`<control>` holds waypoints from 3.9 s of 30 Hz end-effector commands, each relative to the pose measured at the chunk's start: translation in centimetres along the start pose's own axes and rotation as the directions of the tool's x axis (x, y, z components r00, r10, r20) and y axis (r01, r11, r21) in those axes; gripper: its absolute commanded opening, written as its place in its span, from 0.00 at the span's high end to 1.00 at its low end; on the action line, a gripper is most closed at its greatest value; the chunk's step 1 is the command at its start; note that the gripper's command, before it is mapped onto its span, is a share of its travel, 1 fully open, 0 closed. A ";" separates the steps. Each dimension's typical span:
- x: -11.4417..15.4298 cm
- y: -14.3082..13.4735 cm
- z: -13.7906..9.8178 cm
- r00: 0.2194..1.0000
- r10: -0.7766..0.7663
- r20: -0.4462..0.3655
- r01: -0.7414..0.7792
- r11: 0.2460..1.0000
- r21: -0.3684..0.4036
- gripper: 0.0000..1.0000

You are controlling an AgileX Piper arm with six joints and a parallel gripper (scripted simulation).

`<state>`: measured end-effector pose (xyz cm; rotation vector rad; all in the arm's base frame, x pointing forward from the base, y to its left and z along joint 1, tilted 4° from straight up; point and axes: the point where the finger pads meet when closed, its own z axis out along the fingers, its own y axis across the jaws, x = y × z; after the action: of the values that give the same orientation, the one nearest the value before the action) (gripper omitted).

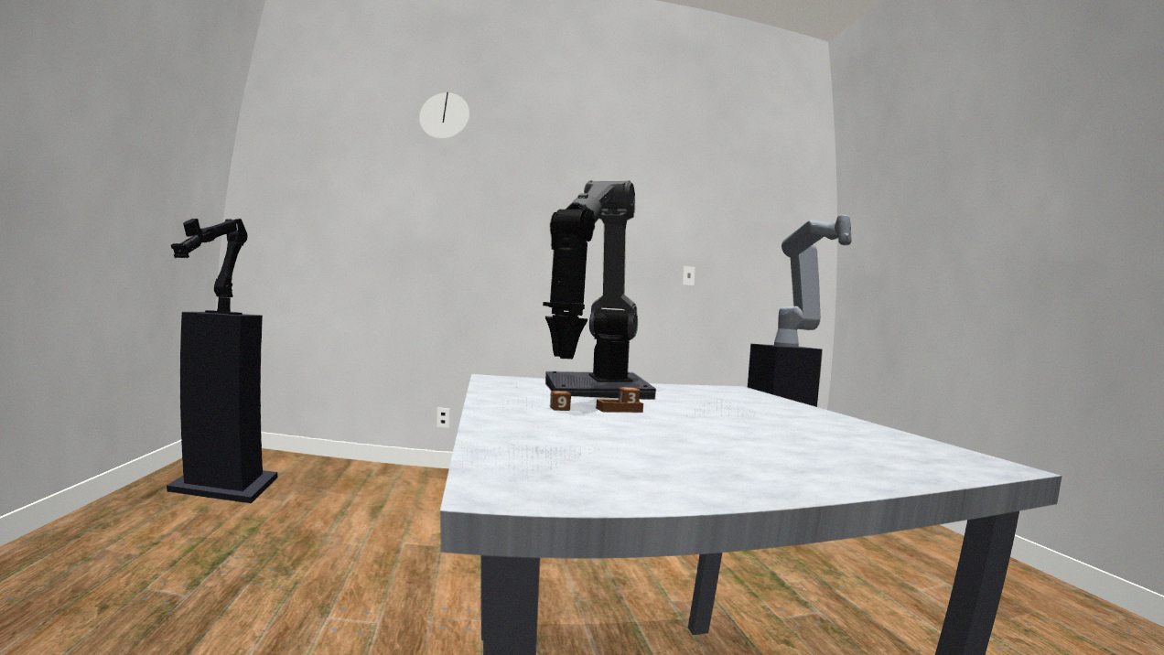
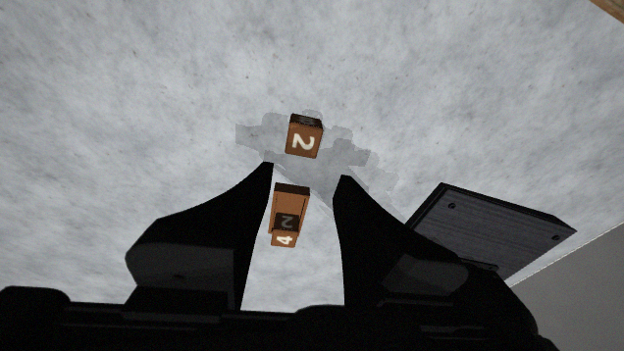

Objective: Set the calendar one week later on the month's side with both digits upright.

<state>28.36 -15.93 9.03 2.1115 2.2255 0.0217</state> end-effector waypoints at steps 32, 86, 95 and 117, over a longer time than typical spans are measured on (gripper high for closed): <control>0.0 0.0 2.8 1.000 0.000 -0.002 0.000 1.000 0.002 0.41; 0.0 0.0 5.2 1.000 0.000 -0.001 0.000 1.000 0.001 0.41; 0.0 0.0 5.2 1.000 0.000 -0.001 0.000 1.000 0.001 0.41; 0.0 0.0 5.1 1.000 0.000 0.000 0.000 1.000 0.000 0.41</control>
<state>28.76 -16.14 3.94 2.1102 2.2256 0.0229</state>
